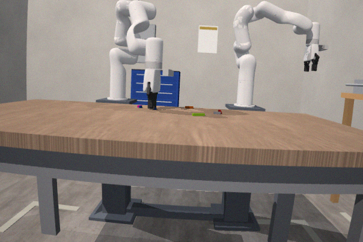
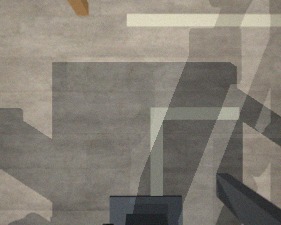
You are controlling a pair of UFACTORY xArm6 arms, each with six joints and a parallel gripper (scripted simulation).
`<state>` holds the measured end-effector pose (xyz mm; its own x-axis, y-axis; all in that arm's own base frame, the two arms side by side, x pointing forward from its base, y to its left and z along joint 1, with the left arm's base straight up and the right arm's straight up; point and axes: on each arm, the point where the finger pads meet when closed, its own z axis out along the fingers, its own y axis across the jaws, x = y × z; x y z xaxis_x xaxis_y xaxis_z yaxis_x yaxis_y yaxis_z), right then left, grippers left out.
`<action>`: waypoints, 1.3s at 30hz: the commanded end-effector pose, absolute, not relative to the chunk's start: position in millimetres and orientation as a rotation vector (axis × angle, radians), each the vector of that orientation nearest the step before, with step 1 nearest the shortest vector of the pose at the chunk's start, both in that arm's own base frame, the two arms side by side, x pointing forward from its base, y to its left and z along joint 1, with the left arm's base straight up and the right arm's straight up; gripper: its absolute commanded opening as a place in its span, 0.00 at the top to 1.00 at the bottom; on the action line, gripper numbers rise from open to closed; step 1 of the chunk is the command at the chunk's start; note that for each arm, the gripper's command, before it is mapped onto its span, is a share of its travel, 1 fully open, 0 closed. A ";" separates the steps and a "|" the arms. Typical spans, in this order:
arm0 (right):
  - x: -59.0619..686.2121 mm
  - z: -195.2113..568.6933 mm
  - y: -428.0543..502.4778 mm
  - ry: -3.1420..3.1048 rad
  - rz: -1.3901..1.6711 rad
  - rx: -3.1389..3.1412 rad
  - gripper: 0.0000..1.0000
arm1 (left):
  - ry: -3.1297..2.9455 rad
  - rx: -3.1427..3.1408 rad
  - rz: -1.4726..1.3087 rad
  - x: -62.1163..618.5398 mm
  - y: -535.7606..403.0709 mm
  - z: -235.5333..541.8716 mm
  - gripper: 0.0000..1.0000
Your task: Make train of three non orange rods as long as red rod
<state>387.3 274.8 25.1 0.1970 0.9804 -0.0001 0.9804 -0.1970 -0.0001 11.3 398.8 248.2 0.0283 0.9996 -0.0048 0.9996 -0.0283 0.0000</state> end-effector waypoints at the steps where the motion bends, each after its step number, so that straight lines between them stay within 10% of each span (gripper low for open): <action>1: 388.8 27.0 276.0 1.990 0.008 2.430 0.94 | 2.190 2.253 0.000 11.3 399.8 250.0 0.00; 24: 388.8 27.0 276.0 1.990 0.008 2.430 0.94 | 2.190 2.253 0.000 11.3 399.8 250.0 0.00; 39: 388.8 27.0 276.0 1.990 0.008 2.430 0.74 | 2.190 2.253 0.000 11.3 399.8 250.0 0.00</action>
